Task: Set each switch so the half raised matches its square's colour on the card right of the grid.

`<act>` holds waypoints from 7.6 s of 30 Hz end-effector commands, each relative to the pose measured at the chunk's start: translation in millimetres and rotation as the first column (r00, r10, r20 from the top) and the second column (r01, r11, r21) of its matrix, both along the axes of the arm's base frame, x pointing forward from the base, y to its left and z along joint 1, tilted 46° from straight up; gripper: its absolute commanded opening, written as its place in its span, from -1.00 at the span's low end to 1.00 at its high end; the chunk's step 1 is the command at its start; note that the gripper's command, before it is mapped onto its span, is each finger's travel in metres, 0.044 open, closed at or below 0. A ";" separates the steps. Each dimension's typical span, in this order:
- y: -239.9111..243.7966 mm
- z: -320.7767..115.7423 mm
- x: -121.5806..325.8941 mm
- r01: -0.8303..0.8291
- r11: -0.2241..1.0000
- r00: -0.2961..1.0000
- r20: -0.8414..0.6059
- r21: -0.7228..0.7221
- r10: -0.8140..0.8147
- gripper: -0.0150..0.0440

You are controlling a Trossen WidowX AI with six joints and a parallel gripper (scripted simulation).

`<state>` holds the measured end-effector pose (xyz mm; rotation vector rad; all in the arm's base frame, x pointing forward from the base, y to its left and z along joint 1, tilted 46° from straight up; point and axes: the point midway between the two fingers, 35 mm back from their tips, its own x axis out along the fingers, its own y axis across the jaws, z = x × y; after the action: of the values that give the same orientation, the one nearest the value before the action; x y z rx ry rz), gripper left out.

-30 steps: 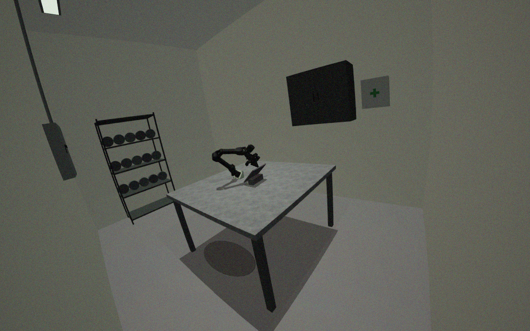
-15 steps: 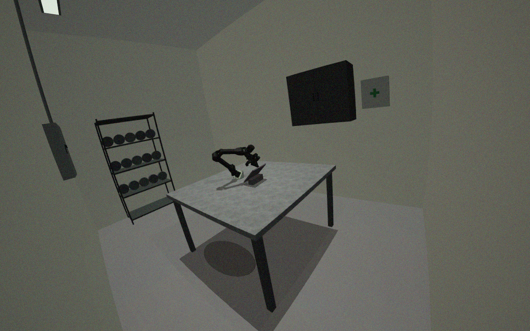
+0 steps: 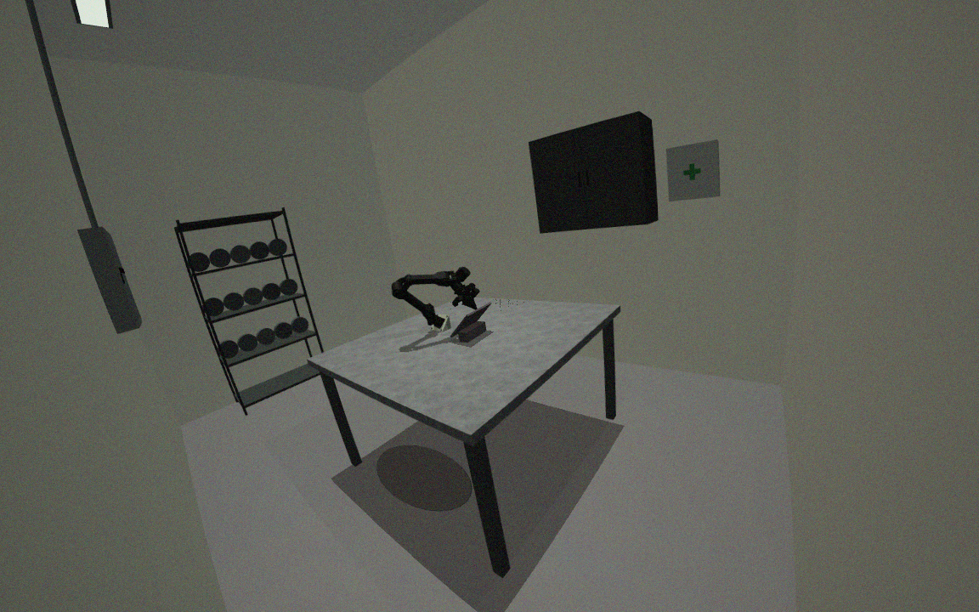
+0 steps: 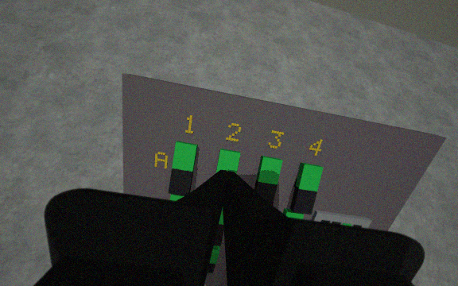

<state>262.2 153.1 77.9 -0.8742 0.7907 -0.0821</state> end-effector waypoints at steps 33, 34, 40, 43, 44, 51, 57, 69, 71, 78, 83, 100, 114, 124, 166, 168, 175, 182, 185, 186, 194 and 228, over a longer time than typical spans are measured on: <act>-27.0 20.0 -10.6 -0.047 0.999 0.998 0.045 0.019 0.046 -0.49; -27.2 19.5 -10.1 -0.047 0.999 0.998 0.044 0.019 0.046 -0.49; -30.0 14.6 -3.7 -0.047 0.999 0.998 0.044 0.020 0.046 -0.49; -31.3 12.5 -0.8 -0.047 0.999 0.998 0.045 0.020 0.046 -0.49; -31.4 12.3 -0.6 -0.047 0.999 0.998 0.045 0.020 0.046 -0.49; -31.4 12.3 -0.6 -0.047 0.999 0.998 0.045 0.020 0.046 -0.49; -31.4 12.3 -0.6 -0.047 0.999 0.998 0.045 0.020 0.046 -0.49; -31.4 12.3 -0.6 -0.047 0.999 0.998 0.045 0.020 0.046 -0.49; -31.4 12.3 -0.6 -0.047 0.999 0.998 0.045 0.020 0.046 -0.49; -31.8 11.8 0.1 -0.047 0.999 0.998 0.045 0.020 0.046 -0.49; -32.0 11.4 0.6 -0.047 0.999 0.998 0.045 0.020 0.046 -0.49; -32.8 10.1 2.3 -0.047 0.999 0.998 0.045 0.020 0.046 -0.49; -33.4 9.1 3.7 -0.047 0.999 0.998 0.045 0.020 0.046 -0.49; -11.7 40.8 -39.0 -0.029 0.999 0.999 0.023 0.017 0.028 -0.49; -18.5 -43.1 -42.4 -0.047 0.999 0.998 0.043 0.022 0.046 -0.49; -19.5 -44.6 -40.4 -0.047 0.999 0.998 0.044 0.022 0.046 -0.49; -19.8 -45.1 -39.7 -0.047 0.999 0.998 0.044 0.022 0.046 -0.49; -19.8 -45.1 -39.7 -0.047 0.999 0.998 0.044 0.022 0.046 -0.49; -19.8 -45.1 -39.7 -0.047 0.999 0.998 0.044 0.022 0.046 -0.49; -19.8 -45.1 -39.7 -0.047 0.999 0.998 0.044 0.022 0.046 -0.49; -19.8 -45.1 -39.7 -0.047 0.999 0.998 0.044 0.022 0.046 -0.49; -21.3 -47.4 -36.6 -0.047 0.999 0.998 0.044 0.022 0.046 -0.49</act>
<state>225.5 131.9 31.8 -0.8613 0.7266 -0.0542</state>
